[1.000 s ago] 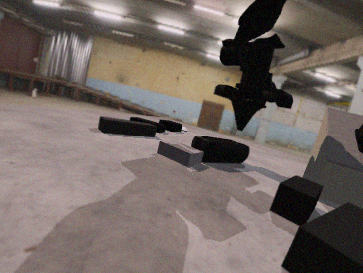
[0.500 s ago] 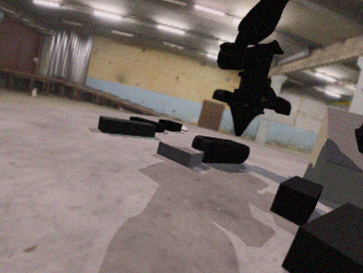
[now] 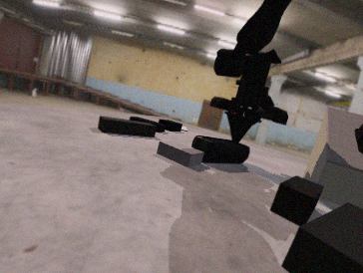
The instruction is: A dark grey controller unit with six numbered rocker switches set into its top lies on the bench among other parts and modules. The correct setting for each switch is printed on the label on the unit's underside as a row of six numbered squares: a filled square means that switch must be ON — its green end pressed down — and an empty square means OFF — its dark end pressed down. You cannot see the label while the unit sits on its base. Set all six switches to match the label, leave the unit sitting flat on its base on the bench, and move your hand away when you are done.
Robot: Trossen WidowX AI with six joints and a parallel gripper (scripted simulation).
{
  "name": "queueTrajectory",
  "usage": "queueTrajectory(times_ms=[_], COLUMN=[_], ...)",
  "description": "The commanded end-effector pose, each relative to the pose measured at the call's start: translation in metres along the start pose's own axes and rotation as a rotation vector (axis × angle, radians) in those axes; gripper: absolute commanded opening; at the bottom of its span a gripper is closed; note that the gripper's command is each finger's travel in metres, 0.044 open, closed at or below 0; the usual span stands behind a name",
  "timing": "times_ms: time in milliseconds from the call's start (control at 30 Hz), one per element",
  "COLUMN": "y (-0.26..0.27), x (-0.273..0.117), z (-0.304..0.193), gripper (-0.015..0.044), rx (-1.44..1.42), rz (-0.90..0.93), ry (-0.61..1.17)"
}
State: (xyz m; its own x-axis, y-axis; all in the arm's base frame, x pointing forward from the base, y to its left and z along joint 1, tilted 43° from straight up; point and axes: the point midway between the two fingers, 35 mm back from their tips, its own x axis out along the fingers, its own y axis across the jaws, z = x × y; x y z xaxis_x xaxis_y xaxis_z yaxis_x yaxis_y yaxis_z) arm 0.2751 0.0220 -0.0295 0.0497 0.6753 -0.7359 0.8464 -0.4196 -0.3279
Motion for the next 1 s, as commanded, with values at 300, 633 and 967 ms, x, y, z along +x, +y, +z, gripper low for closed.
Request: queueTrajectory(times_ms=[300,633,967], y=[-0.001,-0.001,0.000], x=[0.007,-0.003,-0.038], z=[0.001,0.001,0.000], gripper=[0.0000,0.0000,0.0000], rx=[0.009,0.006,0.009], rz=[-0.009,-0.007,-0.008], ry=[0.003,0.001,0.002])
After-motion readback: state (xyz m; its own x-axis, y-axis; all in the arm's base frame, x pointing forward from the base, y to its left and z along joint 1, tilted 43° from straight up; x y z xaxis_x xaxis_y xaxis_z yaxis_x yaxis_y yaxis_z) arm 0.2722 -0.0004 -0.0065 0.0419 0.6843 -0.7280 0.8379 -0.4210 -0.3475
